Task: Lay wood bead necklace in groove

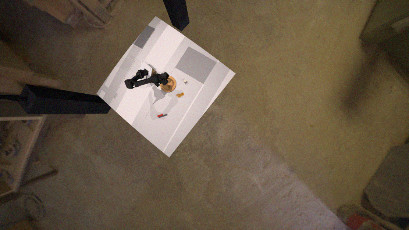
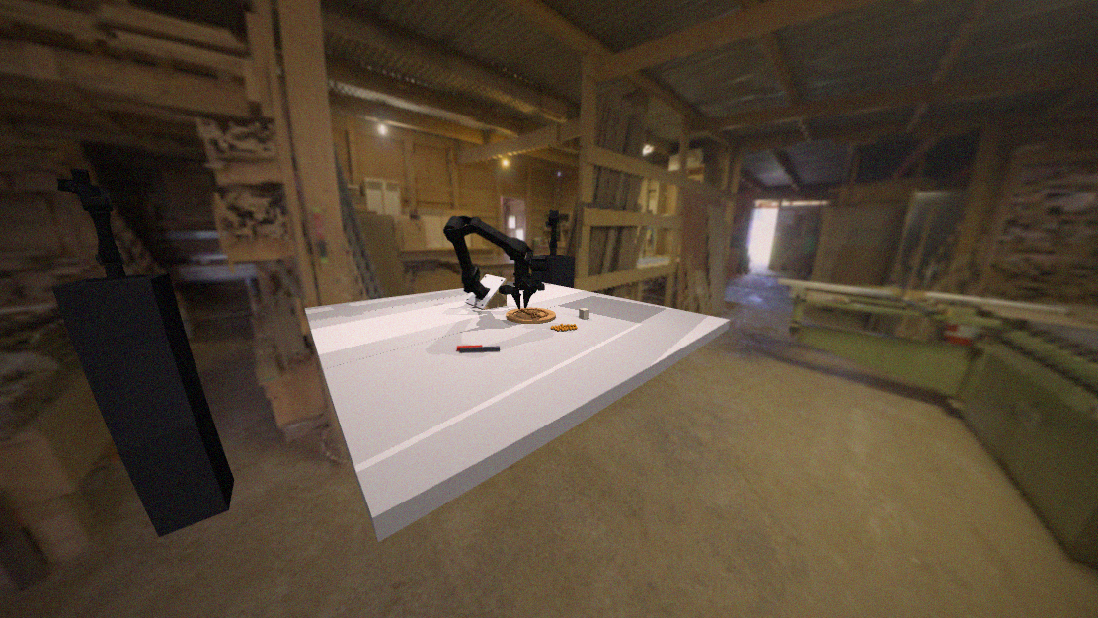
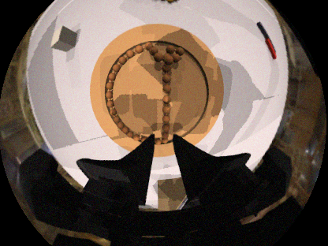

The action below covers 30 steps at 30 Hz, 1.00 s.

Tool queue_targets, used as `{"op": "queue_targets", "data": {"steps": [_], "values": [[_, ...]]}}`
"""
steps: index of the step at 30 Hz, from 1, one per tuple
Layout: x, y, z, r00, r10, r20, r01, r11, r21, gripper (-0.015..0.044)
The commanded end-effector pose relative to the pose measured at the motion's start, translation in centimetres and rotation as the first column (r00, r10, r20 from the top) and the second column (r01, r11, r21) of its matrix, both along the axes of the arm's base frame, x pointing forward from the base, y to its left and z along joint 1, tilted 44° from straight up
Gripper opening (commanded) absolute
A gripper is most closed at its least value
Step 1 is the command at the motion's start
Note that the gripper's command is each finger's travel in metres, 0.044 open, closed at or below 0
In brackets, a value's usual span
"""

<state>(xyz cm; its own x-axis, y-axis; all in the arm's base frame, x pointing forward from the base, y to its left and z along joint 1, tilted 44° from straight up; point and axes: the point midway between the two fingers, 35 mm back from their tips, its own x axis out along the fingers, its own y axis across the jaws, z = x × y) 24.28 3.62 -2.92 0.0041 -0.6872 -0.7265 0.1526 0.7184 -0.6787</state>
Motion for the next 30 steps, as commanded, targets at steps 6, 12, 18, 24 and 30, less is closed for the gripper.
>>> {"op": "queue_targets", "data": {"steps": [6, 12, 18, 24, 30], "values": [[-0.08, -0.51, -0.43, 1.0, -0.001, -0.003, 0.001, 1.0, -0.003, 0.0094], [-0.08, -0.51, -0.43, 1.0, -0.001, -0.003, 0.001, 1.0, -0.003, 0.0], [-0.08, -0.51, -0.43, 1.0, -0.001, -0.003, 0.001, 1.0, -0.003, 0.0], [-0.08, -0.51, -0.43, 1.0, -0.001, -0.003, 0.001, 1.0, -0.003, 0.0], [-0.08, -0.51, -0.43, 1.0, -0.001, -0.003, 0.001, 1.0, -0.003, 0.0]]}}
